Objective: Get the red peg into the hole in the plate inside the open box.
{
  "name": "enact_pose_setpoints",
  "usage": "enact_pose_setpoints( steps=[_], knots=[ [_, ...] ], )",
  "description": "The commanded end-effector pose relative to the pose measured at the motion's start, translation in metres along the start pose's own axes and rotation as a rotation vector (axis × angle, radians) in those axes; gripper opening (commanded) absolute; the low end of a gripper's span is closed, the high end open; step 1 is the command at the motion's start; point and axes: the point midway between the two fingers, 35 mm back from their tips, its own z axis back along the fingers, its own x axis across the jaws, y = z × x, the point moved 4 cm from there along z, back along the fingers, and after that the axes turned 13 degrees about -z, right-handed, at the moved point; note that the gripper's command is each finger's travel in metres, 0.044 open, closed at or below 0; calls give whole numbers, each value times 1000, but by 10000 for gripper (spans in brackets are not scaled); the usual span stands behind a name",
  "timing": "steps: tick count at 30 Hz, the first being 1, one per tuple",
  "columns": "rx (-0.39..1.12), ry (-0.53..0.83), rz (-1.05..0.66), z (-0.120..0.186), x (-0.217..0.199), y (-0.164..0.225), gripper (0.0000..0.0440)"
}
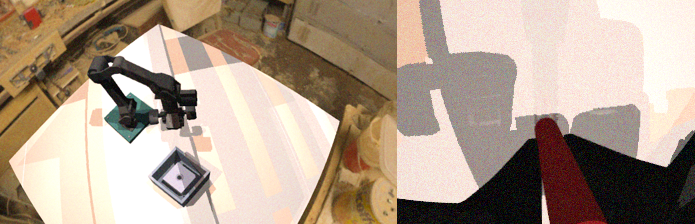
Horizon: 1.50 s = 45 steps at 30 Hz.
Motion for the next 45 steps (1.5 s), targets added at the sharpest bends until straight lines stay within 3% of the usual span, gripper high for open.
enact_pose_setpoints(
  steps=[1,23,45],
  knots=[
    [-34,-27,23,10,3,-7,0],
    [-243,-122,125,88,22,-64,0],
    [-345,-128,4,98,34,-148,0]
  ],
)
